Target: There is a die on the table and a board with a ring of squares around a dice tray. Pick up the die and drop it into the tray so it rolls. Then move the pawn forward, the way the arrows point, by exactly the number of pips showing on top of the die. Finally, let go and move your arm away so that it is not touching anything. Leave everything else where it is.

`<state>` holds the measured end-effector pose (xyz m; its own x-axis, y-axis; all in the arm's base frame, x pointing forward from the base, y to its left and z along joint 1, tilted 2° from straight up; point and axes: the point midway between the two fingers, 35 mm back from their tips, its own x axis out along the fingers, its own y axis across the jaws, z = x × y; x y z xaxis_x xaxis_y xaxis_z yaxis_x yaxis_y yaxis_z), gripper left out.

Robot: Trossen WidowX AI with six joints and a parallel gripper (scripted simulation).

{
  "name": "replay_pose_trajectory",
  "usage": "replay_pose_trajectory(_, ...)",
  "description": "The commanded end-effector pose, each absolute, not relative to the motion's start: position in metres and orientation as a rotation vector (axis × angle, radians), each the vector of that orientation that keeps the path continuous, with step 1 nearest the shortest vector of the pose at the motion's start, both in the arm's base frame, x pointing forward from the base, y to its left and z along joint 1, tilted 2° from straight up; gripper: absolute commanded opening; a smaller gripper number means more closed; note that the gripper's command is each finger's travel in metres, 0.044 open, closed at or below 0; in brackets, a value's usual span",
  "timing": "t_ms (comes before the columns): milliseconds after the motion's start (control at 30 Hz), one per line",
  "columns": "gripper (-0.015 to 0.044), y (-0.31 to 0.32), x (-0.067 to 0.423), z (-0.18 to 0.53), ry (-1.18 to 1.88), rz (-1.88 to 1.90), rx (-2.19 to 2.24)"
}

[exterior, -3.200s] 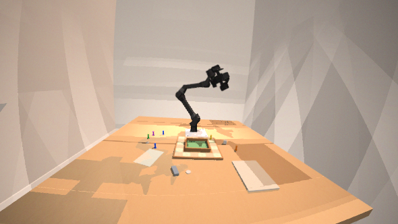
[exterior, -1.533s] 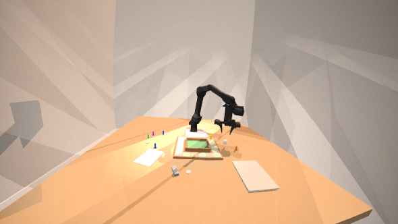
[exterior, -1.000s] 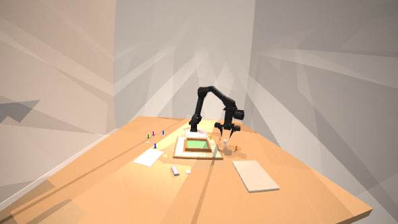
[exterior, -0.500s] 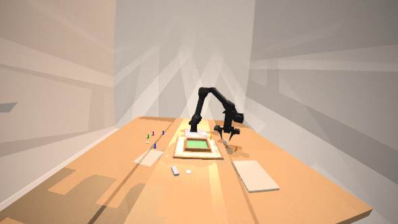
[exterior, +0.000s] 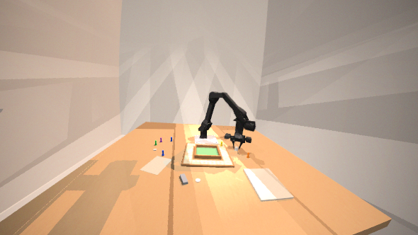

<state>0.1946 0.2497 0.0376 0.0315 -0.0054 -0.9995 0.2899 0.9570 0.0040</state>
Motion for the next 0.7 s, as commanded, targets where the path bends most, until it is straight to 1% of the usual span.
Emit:
replay_pose_trajectory(0, 0.0104, 0.25, 0.194, 0.037, 1.53, -0.231, 0.235)
replay_pose_trajectory(167, 0.0071, 0.25, 0.194, 0.037, 1.53, -0.231, 0.235)
replay_pose_trajectory(267, 0.0, 0.25, 0.194, 0.039, 1.531, -0.23, 0.234)
replay_pose_trajectory(667, 0.0, 0.253, 0.196, 0.097, 1.531, -0.229, 0.233)
